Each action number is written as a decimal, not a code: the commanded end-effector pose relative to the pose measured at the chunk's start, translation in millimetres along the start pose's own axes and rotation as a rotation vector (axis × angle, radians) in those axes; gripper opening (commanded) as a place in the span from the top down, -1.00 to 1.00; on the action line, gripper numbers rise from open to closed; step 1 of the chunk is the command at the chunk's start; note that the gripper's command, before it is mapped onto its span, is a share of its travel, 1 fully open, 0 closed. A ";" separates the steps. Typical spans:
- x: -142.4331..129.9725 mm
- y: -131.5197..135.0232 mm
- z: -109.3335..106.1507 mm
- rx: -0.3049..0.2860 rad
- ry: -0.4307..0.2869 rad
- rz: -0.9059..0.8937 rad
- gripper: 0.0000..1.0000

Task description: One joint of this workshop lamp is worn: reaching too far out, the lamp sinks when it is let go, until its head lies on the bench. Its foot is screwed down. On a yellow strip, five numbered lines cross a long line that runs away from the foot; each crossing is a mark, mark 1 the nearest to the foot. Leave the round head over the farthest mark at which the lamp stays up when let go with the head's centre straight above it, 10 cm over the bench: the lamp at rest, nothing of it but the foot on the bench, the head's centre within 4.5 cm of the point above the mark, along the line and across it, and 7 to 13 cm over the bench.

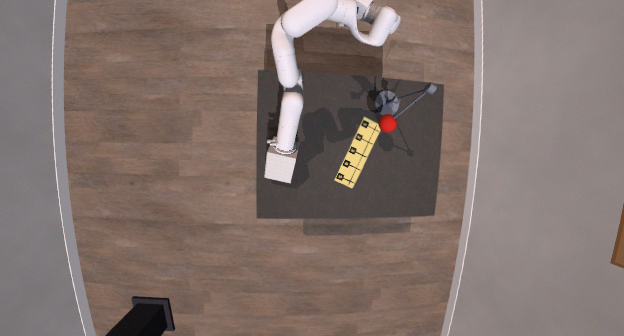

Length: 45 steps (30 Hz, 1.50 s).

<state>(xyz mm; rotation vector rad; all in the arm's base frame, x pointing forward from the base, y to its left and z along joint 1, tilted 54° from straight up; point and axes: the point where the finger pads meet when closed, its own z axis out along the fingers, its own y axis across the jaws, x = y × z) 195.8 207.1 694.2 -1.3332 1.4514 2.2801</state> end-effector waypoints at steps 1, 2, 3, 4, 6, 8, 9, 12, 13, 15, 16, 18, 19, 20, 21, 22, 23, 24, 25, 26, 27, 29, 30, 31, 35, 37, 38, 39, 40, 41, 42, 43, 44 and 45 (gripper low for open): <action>-0.2 1.0 -0.6 0.002 -0.001 -0.003 -1.00; -0.2 1.0 -0.6 0.002 -0.001 -0.003 -1.00; 2.9 -0.9 -6.8 0.014 -0.008 -0.011 -1.00; 6.0 -2.8 -13.0 0.026 -0.014 -0.019 -1.00; 12.2 -6.6 -25.4 0.049 -0.027 -0.035 -1.00; 18.5 -10.4 -37.8 0.073 -0.040 -0.052 -1.00; 21.6 -12.3 -44.0 0.084 -0.046 -0.060 -1.00; 30.9 -18.0 -62.6 0.120 -0.066 -0.084 -1.00; 34.0 -19.9 -68.8 0.131 -0.072 -0.092 -1.00; 40.3 -23.7 -81.2 0.155 -0.085 -0.108 -1.00; 43.4 -25.6 -87.4 0.167 -0.092 -0.116 -1.00; 46.5 -27.5 -93.6 0.178 -0.098 -0.124 -1.00; 46.5 -27.5 -93.6 0.178 -0.098 -0.124 -1.00; 49.7 -28.5 -99.2 0.189 -0.105 -0.132 -1.00; 52.9 -29.6 -104.8 0.200 -0.111 -0.139 -1.00; 56.1 -30.6 -110.5 0.211 -0.117 -0.146 -1.00; 59.3 -31.7 -116.1 0.221 -0.123 -0.153 -1.00; 62.6 -32.7 -121.7 0.232 -0.129 -0.160 -1.00; 65.8 -33.8 -127.3 0.243 -0.135 -0.167 -1.00; 69.0 -34.9 -133.0 0.254 -0.141 -0.175 -1.00; 72.2 -35.9 -138.6 0.265 -0.147 -0.182 -1.00; 78.6 -38.0 -149.8 0.286 -0.160 -0.196 -1.00; 81.8 -39.1 -155.4 0.297 -0.166 -0.203 -1.00; 85.1 -40.1 -161.1 0.308 -0.172 -0.210 -1.00; 94.7 -43.3 -177.9 0.340 -0.190 -0.232 -1.00; 98.4 -43.9 -183.4 0.351 -0.196 -0.239 -1.00; 102.1 -44.4 -188.9 0.362 -0.202 -0.247 -1.00; 105.8 -45.0 -194.4 0.373 -0.209 -0.254 -1.00; 109.5 -45.6 -199.9 0.384 -0.215 -0.261 -1.00; 113.2 -46.1 -205.4 0.395 -0.221 -0.269 -1.00; 116.9 -46.7 -210.9 0.406 -0.227 -0.276 -1.00; 120.6 -47.2 -216.4 0.417 -0.233 -0.283 -1.00; 124.3 -47.8 -221.9 0.428 -0.239 -0.291 -1.00; 128.0 -48.4 -227.4 0.439 -0.245 -0.298 -1.00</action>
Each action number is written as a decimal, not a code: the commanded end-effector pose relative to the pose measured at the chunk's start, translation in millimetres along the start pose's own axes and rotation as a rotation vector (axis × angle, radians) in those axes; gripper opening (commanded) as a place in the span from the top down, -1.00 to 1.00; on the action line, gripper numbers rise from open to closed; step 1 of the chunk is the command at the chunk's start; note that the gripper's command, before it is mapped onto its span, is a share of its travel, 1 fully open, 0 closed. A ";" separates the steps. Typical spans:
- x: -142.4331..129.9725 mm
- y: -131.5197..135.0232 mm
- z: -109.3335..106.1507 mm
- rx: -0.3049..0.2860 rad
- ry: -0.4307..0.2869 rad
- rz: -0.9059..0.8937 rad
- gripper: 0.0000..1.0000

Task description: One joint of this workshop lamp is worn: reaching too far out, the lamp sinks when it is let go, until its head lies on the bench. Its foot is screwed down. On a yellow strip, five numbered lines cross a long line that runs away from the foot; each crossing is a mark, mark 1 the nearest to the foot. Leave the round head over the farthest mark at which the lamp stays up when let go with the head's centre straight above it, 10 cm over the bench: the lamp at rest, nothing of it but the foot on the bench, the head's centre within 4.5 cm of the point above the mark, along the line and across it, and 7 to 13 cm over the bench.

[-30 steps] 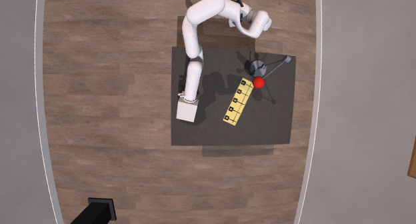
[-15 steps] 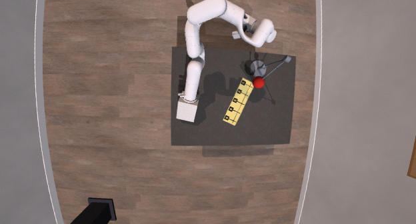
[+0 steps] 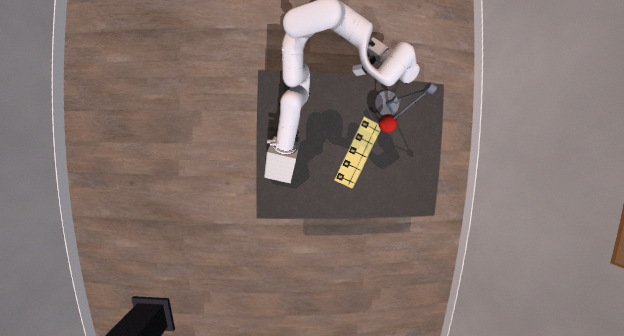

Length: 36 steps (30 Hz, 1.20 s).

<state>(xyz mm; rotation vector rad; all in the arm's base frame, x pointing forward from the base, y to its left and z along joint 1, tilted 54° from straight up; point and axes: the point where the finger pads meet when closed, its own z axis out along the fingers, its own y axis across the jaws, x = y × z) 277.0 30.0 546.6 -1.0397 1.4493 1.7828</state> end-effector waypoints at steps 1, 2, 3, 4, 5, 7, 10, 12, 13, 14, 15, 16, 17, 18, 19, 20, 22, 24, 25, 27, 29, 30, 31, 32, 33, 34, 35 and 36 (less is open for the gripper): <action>10.9 -7.9 -24.4 0.046 -0.025 -0.034 -1.00; 13.6 -9.9 -30.1 0.057 -0.031 -0.041 -1.00; 16.4 -11.9 -35.8 0.068 -0.037 -0.048 -1.00; 19.1 -13.9 -41.5 0.079 -0.043 -0.056 -1.00; 21.9 -15.9 -47.3 0.090 -0.049 -0.063 -1.00; 24.6 -17.9 -53.0 0.101 -0.055 -0.070 -1.00; 30.8 -20.6 -64.5 0.123 -0.067 -0.085 -1.00; 37.1 -23.3 -75.9 0.145 -0.080 -0.100 -1.00; 40.2 -24.6 -81.7 0.156 -0.086 -0.107 -1.00; 43.3 -26.0 -87.4 0.167 -0.092 -0.114 -1.00; 46.4 -27.3 -93.1 0.178 -0.098 -0.122 -1.00; 49.5 -28.7 -98.9 0.189 -0.104 -0.129 -1.00; 52.6 -30.0 -104.6 0.200 -0.110 -0.136 -1.00; 55.8 -31.4 -110.4 0.211 -0.116 -0.144 -1.00; 58.9 -32.7 -116.1 0.223 -0.122 -0.151 -1.00; 62.0 -34.1 -121.8 0.234 -0.128 -0.158 -1.00; 68.2 -36.8 -133.3 0.256 -0.140 -0.173 -1.00; 71.3 -38.1 -139.0 0.267 -0.146 -0.180 -1.00; 71.3 -38.1 -139.0 0.267 -0.146 -0.180 -1.00; 78.4 -39.7 -150.3 0.289 -0.158 -0.195 -1.00; 85.5 -41.2 -161.5 0.311 -0.171 -0.210 -1.00; 89.0 -42.0 -167.1 0.322 -0.177 -0.217 -1.00; 92.6 -42.7 -172.8 0.334 -0.183 -0.225 -1.00; 96.1 -43.5 -178.4 0.345 -0.189 -0.232 -1.00; 99.7 -44.3 -184.0 0.356 -0.195 -0.239 -1.00; 103.2 -45.0 -189.6 0.367 -0.201 -0.247 -1.00; 106.7 -45.8 -195.3 0.378 -0.207 -0.254 -1.00; 110.3 -46.6 -200.9 0.389 -0.213 -0.261 -1.00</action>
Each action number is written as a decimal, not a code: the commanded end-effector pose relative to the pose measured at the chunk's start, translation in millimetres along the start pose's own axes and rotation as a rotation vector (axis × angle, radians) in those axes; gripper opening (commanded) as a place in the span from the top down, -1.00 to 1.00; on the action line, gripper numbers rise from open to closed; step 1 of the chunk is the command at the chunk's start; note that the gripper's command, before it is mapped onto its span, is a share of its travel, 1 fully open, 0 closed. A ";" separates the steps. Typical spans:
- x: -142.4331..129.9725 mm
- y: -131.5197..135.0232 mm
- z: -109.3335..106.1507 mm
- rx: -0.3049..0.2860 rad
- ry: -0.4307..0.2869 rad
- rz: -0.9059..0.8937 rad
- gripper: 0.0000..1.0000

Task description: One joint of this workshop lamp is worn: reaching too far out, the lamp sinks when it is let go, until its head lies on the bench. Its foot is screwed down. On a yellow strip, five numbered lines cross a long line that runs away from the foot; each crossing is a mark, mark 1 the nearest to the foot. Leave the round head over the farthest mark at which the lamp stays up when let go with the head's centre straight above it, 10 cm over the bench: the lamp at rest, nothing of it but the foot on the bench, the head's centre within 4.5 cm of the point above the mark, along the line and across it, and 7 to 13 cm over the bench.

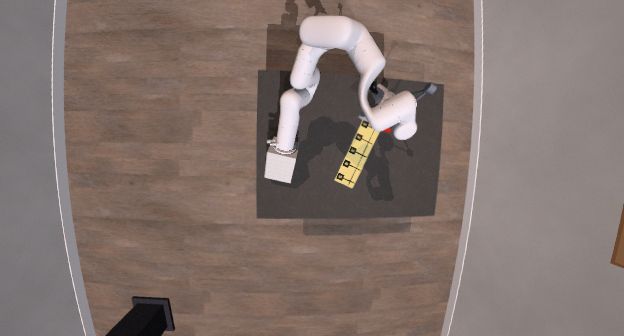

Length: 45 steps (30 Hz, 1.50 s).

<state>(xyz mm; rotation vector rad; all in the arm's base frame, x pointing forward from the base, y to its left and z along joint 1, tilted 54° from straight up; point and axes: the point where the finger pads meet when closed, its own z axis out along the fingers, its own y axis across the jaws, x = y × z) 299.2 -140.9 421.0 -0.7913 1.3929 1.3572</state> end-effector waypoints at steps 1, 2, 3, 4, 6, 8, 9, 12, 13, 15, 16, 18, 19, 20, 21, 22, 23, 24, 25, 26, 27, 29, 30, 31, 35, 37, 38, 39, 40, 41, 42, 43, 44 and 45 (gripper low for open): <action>10.1 -8.7 -23.9 0.044 -0.024 -0.033 -1.00; 12.8 -10.8 -29.7 0.055 -0.030 -0.040 -1.00; 15.6 -12.8 -35.4 0.067 -0.036 -0.047 -1.00; 18.3 -14.9 -41.2 0.078 -0.042 -0.055 -1.00; 18.3 -14.9 -41.2 0.078 -0.042 -0.055 -1.00; 24.5 -17.7 -52.7 0.100 -0.054 -0.070 -1.00; 27.6 -19.2 -58.5 0.111 -0.060 -0.077 -1.00; 36.9 -23.4 -75.9 0.145 -0.078 -0.099 -1.00; 40.0 -24.8 -81.6 0.156 -0.084 -0.107 -1.00; 46.2 -27.7 -93.2 0.178 -0.096 -0.122 -1.00; 49.3 -29.1 -99.0 0.190 -0.102 -0.129 -1.00; 55.5 -31.9 -110.6 0.212 -0.114 -0.144 -1.00; 58.6 -33.3 -116.3 0.223 -0.120 -0.151 -1.00; 61.7 -34.7 -122.1 0.234 -0.126 -0.159 -1.00; 64.8 -36.1 -127.9 0.245 -0.132 -0.166 -1.00; 64.8 -36.1 -127.9 0.245 -0.132 -0.166 -1.00; 64.8 -36.1 -127.9 0.245 -0.132 -0.166 -1.00; 64.5 -41.5 -125.8 0.247 -0.133 -0.168 -1.00; 64.2 -46.9 -123.7 0.248 -0.134 -0.169 -1.00; 63.9 -52.2 -121.6 0.250 -0.135 -0.171 -1.00; 63.5 -57.6 -119.5 0.251 -0.136 -0.173 -1.00; 62.9 -68.3 -115.3 0.254 -0.138 -0.176 -1.00; 62.6 -73.6 -113.2 0.255 -0.139 -0.177 -1.00; 62.3 -79.0 -111.1 0.257 -0.141 -0.179 -1.00; 61.1 -100.4 -102.8 0.262 -0.145 -0.185 -1.00; 60.5 -111.1 -98.6 0.265 -0.147 -0.188 -1.00; 60.2 -116.5 -96.5 0.267 -0.148 -0.190 -1.00; 60.2 -116.5 -96.5 0.267 -0.148 -0.190 -1.00; 60.2 -116.5 -96.5 0.267 -0.148 -0.190 -1.00; 59.8 -121.6 -95.1 0.268 -0.150 -0.192 -1.00; 59.5 -126.8 -93.6 0.270 -0.151 -0.194 -1.00; 59.2 -131.9 -92.2 0.272 -0.153 -0.196 -1.00; 58.9 -137.0 -90.8 0.274 -0.154 -0.198 -1.00; 58.5 -142.2 -89.4 0.276 -0.156 -0.200 -1.00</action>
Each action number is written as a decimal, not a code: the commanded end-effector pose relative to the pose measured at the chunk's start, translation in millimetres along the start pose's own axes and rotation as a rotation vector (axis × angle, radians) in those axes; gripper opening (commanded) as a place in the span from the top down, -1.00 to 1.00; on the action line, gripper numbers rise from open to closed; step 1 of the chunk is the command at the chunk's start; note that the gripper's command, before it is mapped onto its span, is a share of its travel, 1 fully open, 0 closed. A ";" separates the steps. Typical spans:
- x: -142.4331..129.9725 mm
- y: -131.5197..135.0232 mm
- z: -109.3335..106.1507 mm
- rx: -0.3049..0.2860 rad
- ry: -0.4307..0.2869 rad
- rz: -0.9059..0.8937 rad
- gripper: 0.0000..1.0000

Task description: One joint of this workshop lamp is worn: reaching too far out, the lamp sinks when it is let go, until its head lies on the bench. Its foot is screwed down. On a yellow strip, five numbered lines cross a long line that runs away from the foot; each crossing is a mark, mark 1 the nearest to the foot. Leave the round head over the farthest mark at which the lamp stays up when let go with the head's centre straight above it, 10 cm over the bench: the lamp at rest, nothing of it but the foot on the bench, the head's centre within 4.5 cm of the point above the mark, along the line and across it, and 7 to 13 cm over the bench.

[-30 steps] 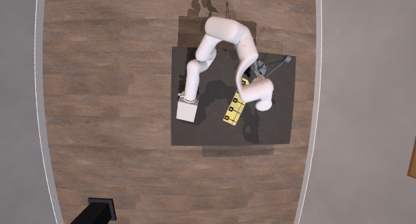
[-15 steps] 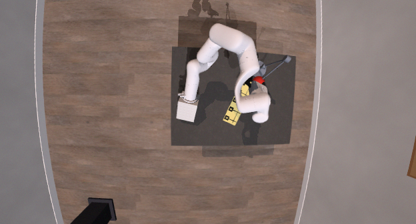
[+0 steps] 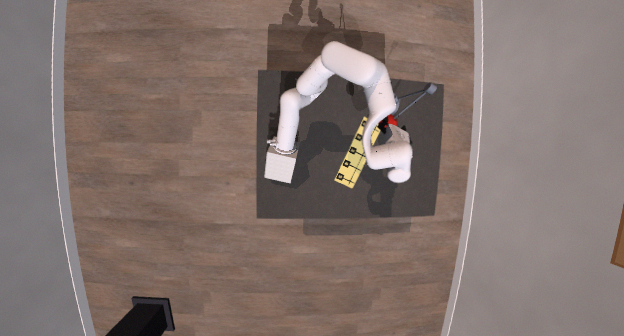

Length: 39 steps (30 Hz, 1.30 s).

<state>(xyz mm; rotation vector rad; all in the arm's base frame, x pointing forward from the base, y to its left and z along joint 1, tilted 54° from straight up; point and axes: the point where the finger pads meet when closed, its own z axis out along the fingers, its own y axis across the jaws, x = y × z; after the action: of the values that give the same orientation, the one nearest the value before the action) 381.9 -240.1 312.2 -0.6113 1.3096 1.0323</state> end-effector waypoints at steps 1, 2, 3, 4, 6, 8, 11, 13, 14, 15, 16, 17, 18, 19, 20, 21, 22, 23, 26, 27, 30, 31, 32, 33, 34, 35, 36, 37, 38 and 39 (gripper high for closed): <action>2.9 -17.5 9.8 0.006 -0.005 -0.009 -1.00; 3.8 -22.1 12.5 0.008 -0.007 -0.011 -1.00; 4.7 -26.6 15.2 0.010 -0.008 -0.013 -1.00; 5.7 -31.1 17.9 0.012 -0.010 -0.015 -1.00; 7.6 -40.1 23.3 0.015 -0.013 -0.020 -1.00; 9.4 -49.2 28.7 0.019 -0.016 -0.024 -1.00; 11.3 -58.2 34.0 0.023 -0.020 -0.028 -1.00; 11.3 -58.1 36.7 0.023 -0.019 -0.028 -1.00; 11.3 -58.0 39.4 0.022 -0.019 -0.028 -1.00; 11.3 -57.9 42.0 0.022 -0.019 -0.027 -1.00; 11.3 -57.8 44.7 0.022 -0.019 -0.027 -1.00; 11.4 -57.7 47.3 0.022 -0.019 -0.027 -1.00; 11.4 -57.7 50.0 0.022 -0.019 -0.027 -1.00; 11.4 -57.6 52.7 0.022 -0.019 -0.027 -1.00; 11.4 -57.5 55.3 0.022 -0.019 -0.027 -1.00; 11.4 -57.4 58.0 0.022 -0.019 -0.027 -1.00; 11.4 -57.3 60.6 0.022 -0.019 -0.027 -1.00; 11.4 -57.2 63.3 0.022 -0.019 -0.027 -1.00; 11.4 -56.9 71.3 0.022 -0.019 -0.027 -1.00; 11.4 -56.8 73.9 0.022 -0.019 -0.027 -1.00; 11.5 -57.1 76.6 0.022 -0.019 -0.027 -1.00; 11.5 -57.3 79.3 0.022 -0.019 -0.027 -1.00; 11.6 -57.6 81.9 0.022 -0.019 -0.027 -1.00; 11.6 -57.9 84.6 0.022 -0.019 -0.027 -1.00; 11.7 -58.1 87.2 0.022 -0.019 -0.027 -1.00; 11.7 -58.4 89.9 0.022 -0.019 -0.027 -1.00; 11.8 -58.7 92.6 0.022 -0.019 -0.027 -1.00; 11.8 -59.0 95.2 0.022 -0.019 -0.028 -1.00; 11.9 -59.2 97.9 0.022 -0.019 -0.028 -1.00; 11.9 -59.5 100.6 0.022 -0.020 -0.028 -1.00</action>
<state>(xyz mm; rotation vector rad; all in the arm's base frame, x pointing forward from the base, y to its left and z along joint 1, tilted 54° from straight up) 477.9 -181.6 308.5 -0.6001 1.2892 1.0038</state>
